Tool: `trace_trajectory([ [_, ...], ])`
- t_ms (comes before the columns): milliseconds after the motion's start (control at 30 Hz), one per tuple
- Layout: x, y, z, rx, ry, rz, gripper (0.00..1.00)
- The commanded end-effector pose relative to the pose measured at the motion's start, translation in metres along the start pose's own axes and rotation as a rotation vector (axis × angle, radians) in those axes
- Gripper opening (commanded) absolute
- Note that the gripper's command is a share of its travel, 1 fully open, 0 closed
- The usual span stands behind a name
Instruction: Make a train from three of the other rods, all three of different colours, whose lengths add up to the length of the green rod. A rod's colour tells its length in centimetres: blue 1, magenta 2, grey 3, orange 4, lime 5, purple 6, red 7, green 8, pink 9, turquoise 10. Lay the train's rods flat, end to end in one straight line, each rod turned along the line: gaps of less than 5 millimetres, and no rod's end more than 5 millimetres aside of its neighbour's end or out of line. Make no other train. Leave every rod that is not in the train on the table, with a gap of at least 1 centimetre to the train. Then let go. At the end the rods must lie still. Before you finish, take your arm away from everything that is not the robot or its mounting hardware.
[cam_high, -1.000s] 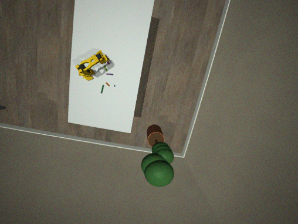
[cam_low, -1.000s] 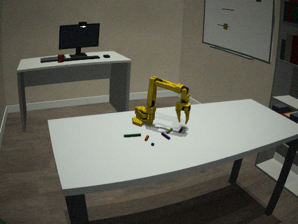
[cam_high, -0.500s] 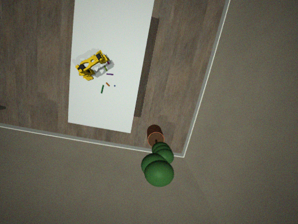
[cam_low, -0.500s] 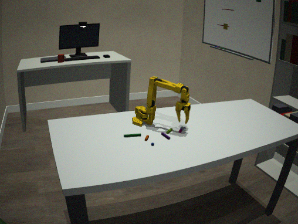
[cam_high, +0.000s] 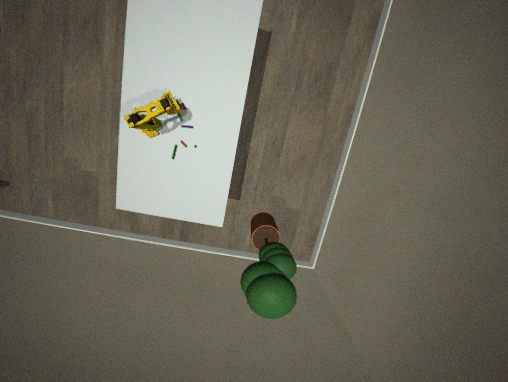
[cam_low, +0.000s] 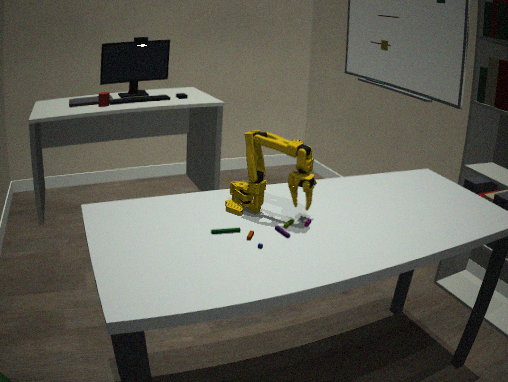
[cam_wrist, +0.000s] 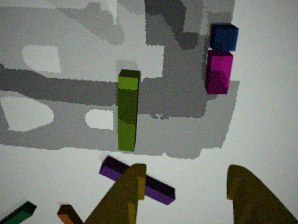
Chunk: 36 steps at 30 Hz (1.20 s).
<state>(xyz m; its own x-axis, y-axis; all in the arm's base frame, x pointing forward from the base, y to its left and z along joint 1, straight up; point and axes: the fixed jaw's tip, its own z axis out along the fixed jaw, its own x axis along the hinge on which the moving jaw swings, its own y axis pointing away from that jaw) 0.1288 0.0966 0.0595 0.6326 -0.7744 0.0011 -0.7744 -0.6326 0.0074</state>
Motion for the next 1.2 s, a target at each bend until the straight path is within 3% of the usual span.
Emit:
trace_trajectory([
  [0, 0.0078, 0.0036, -0.0122, 0.111, 0.006, 0.025, 0.18],
  [300, 0.0113, 0.0119, -0.01, 0.111, 0.008, 0.044, 0.19],
  [1167, 0.013, 0.0126, -0.0091, 0.101, 0.008, 0.054, 0.19],
])
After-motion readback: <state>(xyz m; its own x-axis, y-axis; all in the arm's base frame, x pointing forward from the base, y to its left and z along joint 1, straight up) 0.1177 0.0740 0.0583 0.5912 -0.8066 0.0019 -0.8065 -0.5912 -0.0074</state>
